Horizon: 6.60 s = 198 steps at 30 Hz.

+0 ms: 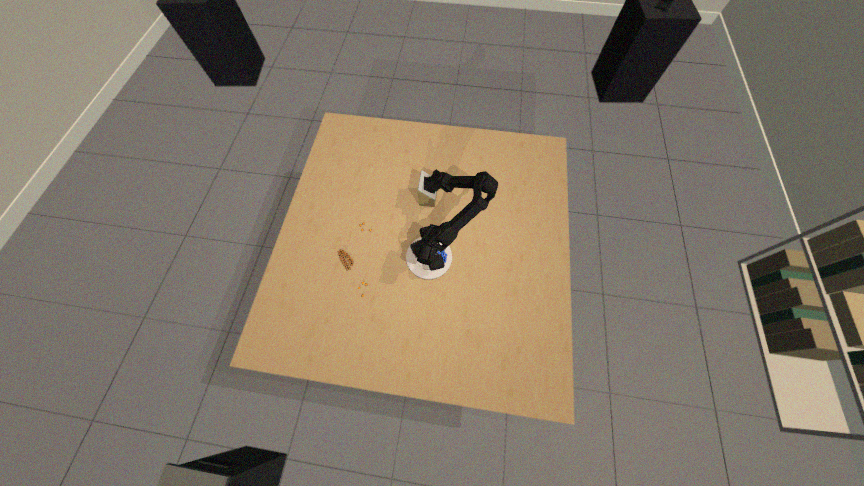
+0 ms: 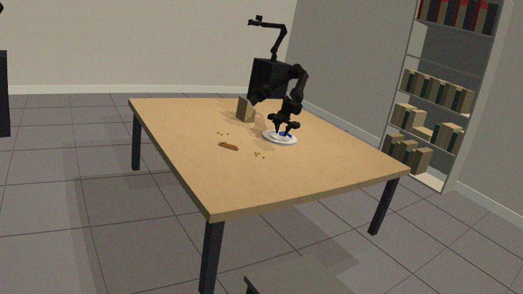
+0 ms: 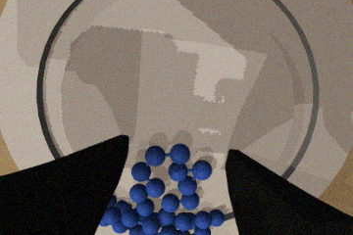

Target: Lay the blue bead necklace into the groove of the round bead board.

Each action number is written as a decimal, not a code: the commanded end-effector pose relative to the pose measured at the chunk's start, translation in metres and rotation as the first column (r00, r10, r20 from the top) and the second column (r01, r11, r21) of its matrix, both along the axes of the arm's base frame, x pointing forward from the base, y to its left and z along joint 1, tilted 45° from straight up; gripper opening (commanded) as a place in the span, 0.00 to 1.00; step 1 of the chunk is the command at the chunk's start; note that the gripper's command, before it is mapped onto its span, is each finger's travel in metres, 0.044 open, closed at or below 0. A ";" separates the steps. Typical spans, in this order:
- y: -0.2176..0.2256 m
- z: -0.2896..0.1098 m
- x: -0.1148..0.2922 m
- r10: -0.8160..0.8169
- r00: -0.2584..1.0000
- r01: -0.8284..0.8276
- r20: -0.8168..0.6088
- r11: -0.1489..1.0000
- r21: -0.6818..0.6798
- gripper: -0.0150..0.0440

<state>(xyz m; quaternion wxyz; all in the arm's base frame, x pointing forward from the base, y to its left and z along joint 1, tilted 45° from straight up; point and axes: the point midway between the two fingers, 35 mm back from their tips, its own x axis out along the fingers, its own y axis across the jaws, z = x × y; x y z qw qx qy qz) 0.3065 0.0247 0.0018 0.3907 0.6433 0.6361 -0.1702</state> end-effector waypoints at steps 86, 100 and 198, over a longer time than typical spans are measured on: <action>-0.010 -0.004 -0.001 -0.002 1.000 0.002 -0.004 1.000 0.003 0.61; -0.011 -0.001 -0.002 -0.008 1.000 0.008 -0.010 1.000 0.004 0.96; 0.016 0.013 -0.013 -0.208 0.956 0.216 -0.207 0.976 0.018 0.25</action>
